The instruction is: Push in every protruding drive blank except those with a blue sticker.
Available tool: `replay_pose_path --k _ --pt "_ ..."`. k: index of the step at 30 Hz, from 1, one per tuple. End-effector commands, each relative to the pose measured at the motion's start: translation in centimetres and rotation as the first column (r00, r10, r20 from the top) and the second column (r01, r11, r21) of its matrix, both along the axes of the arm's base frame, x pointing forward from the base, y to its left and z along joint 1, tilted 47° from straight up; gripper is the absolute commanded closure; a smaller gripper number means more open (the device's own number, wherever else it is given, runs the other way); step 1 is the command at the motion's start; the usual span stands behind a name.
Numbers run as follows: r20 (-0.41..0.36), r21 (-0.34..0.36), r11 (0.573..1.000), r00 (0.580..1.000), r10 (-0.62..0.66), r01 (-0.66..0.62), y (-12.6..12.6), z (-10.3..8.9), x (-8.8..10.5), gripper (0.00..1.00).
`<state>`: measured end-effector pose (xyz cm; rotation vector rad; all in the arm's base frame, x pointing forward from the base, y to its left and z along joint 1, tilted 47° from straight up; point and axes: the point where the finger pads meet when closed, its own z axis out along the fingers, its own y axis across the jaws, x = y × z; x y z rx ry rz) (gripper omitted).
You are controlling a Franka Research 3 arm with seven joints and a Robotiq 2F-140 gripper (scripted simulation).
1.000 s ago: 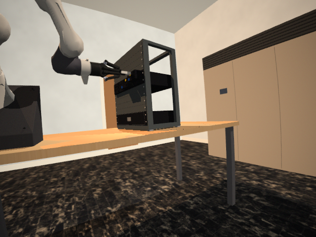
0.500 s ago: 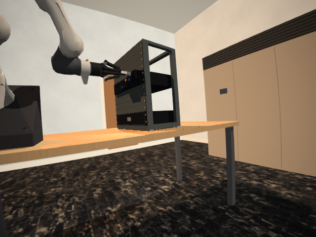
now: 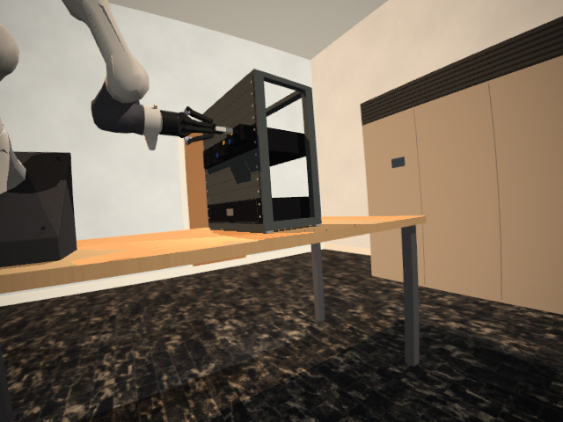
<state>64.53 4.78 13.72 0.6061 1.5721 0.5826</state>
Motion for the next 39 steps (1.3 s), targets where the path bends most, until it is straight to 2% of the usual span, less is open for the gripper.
replay_pose_path --k 1,23,31,39 --pt "0.002 0.003 1.0 1.0 0.002 -0.002 0.12 0.05 0.05 1.0" --pt "0.002 0.003 1.0 1.0 0.002 -0.002 0.12 0.05 0.06 1.0" --pt "0.002 0.003 1.0 1.0 0.002 -0.002 0.13 0.0 1.0 1.0" --pt "0.002 0.003 1.0 1.0 0.002 -0.002 0.13 0.0 1.05 1.0"
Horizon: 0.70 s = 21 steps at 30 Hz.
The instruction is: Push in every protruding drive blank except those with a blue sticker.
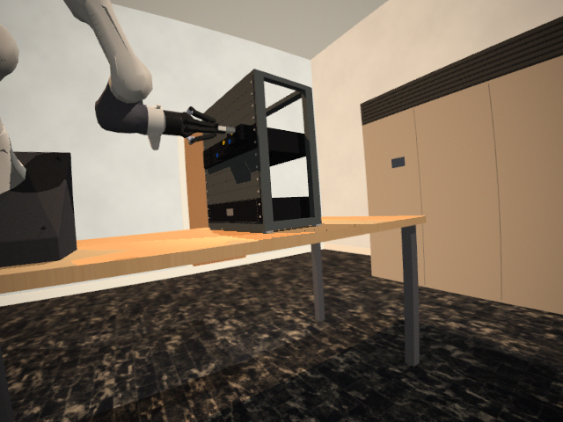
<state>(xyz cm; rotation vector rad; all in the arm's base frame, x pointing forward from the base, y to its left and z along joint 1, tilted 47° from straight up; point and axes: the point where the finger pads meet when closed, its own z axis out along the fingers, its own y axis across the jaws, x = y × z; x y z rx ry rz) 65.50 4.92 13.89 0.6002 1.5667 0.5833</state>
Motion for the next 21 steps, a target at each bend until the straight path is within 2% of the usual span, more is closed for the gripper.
replay_pose_path --k 1,11,21 --pt "-0.005 0.006 1.0 1.0 0.0 0.0 -0.02 -0.16 0.08 1.0" --pt "-0.005 0.006 1.0 1.0 0.0 0.0 -0.13 -0.46 1.01 1.0" --pt "-0.005 0.006 1.0 1.0 0.0 0.0 -0.14 -0.48 1.06 1.0"
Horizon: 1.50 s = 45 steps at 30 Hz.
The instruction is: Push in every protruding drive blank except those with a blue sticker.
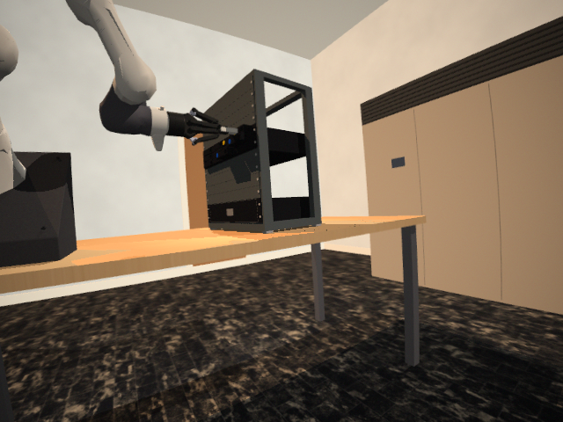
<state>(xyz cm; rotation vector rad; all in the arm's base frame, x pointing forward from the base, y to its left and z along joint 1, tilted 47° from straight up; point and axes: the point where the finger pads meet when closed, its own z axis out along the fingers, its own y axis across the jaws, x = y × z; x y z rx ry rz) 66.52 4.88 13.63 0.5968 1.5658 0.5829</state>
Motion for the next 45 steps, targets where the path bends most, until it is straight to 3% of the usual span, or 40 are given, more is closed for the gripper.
replay_pose_path --k 1,10,45 --pt "-0.007 0.008 1.0 1.0 -0.001 0.001 -0.1 -0.2 0.0 1.0" --pt "-0.007 0.008 1.0 1.0 -0.001 0.001 -0.2 -0.4 1.0 1.0" --pt "-0.007 0.008 1.0 1.0 -0.001 0.001 -0.2 -0.2 1.6 1.0"
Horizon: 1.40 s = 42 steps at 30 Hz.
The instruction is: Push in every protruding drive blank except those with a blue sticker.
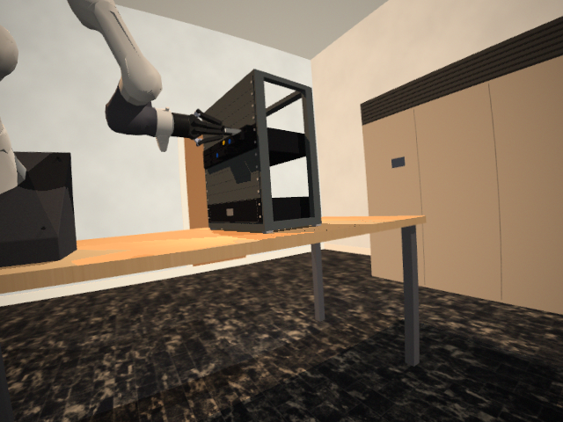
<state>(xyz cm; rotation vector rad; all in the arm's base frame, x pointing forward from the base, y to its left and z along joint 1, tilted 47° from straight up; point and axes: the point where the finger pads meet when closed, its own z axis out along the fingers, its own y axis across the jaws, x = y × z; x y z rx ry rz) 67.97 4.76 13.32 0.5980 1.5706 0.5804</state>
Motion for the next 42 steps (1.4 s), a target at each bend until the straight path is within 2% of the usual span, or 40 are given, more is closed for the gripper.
replay_pose_path --k 1,42 --pt "-0.002 0.009 1.0 1.0 -0.001 0.001 -0.05 0.09 0.19 1.0" --pt "-0.002 0.009 1.0 1.0 -0.001 0.001 0.08 0.32 0.8 1.0"
